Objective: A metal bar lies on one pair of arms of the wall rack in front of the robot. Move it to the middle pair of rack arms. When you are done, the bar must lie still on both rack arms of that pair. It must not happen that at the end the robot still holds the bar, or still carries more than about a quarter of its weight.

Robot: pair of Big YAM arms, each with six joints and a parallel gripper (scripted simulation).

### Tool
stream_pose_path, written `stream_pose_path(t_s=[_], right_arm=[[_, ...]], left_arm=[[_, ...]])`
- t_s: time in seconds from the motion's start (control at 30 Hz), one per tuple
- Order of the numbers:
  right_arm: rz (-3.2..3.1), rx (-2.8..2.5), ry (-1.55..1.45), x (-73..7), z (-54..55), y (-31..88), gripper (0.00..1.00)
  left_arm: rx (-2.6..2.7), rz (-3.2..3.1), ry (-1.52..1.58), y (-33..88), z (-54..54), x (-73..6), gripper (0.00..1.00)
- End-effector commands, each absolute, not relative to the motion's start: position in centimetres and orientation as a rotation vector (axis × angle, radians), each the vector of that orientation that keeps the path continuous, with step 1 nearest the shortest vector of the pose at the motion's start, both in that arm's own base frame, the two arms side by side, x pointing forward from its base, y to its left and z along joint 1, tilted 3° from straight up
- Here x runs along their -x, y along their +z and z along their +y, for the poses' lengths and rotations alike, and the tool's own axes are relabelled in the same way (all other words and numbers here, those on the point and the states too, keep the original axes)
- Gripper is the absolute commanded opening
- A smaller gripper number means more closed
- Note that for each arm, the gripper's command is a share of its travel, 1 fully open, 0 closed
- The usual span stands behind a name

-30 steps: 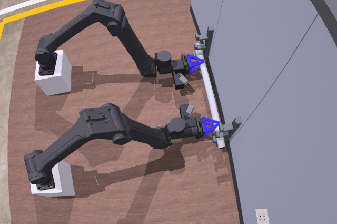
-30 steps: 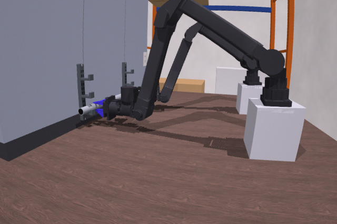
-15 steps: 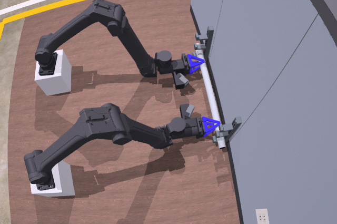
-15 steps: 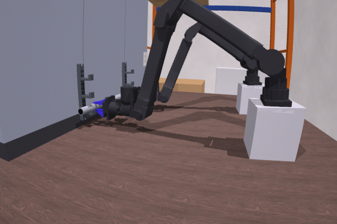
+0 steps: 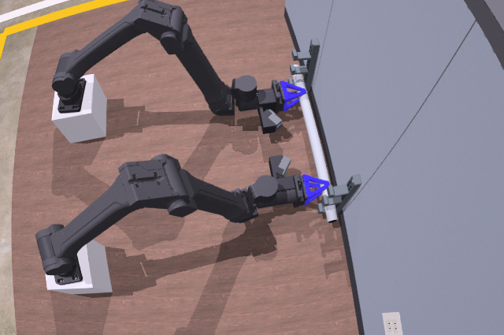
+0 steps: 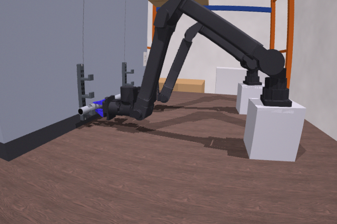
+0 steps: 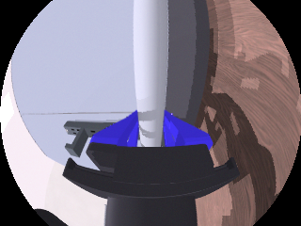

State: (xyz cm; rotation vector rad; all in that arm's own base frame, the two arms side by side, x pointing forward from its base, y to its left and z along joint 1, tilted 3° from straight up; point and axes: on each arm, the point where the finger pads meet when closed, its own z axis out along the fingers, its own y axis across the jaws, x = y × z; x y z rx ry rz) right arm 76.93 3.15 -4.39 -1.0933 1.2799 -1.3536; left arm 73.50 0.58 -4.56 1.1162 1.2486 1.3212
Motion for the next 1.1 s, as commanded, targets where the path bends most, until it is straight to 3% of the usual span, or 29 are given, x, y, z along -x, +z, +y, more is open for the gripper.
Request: stream_pose_path(t_s=[0.0, 1.07], right_arm=[[1.292, 1.082, -1.354, -78.0, 2.2, -3.9, 0.0], [1.292, 1.082, -1.354, -77.7, 2.2, -0.7, 0.0]], left_arm=[[-1.08, 1.227, 1.337, -1.9, 1.1, -75.2, 0.0], [-1.08, 1.227, 1.337, 2.5, 1.2, -75.2, 0.0]])
